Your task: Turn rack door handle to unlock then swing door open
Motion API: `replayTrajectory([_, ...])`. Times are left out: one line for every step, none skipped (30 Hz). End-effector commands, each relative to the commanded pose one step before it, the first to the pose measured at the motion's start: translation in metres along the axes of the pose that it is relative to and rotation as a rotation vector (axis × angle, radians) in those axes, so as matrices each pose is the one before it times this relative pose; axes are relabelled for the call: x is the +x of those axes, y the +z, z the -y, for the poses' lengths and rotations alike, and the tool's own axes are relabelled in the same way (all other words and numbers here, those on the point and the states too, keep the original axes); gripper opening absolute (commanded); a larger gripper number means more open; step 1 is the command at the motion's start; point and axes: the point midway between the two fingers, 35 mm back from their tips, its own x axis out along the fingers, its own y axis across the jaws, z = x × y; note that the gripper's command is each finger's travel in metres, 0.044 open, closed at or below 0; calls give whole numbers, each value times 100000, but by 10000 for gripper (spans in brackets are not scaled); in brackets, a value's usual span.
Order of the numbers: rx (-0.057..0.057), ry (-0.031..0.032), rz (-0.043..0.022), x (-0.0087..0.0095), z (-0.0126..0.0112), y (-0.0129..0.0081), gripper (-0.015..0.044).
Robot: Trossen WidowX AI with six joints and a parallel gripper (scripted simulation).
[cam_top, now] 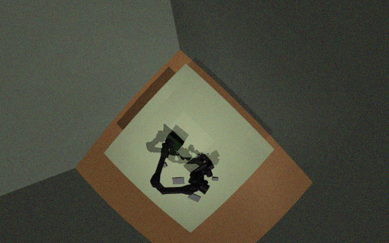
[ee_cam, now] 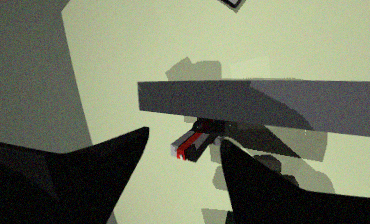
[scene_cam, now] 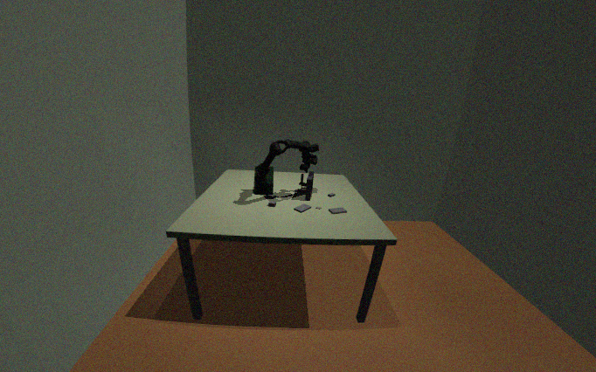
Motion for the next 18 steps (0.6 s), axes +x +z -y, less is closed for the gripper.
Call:
replayTrajectory([-2555,-8170,-3268,702,-501,-924,294])
replayTrajectory([-723,-1859,-714,148,-131,-233,294])
replayTrajectory([-738,-1869,-668,142,-132,-229,294])
replayTrajectory([-751,-1878,-623,136,-133,-225,294])
replayTrajectory([-765,-1886,-577,130,-133,-220,294])
replayTrajectory([-777,-1894,-532,124,-134,-216,294])
replayTrajectory([-790,-1900,-487,118,-135,-212,294])
replayTrajectory([-802,-1906,-441,112,-136,-207,294])
replayTrajectory([-813,-1912,-396,106,-137,-203,294])
replayTrajectory([-824,-1916,-351,100,-137,-198,294])
replayTrajectory([-834,-1920,-306,94,-138,-194,294])
replayTrajectory([-844,-1923,-262,87,-139,-189,294])
replayTrajectory([-854,-1926,-217,81,-140,-185,294])
replayTrajectory([-863,-1927,-173,75,-141,-180,294])
replayTrajectory([-872,-1928,-129,69,-142,-176,294])
replayTrajectory([-880,-1929,-85,62,-143,-171,294])
replayTrajectory([-888,-1928,-41,56,-143,-167,294])
replayTrajectory([-896,-1927,2,49,-144,-162,294])
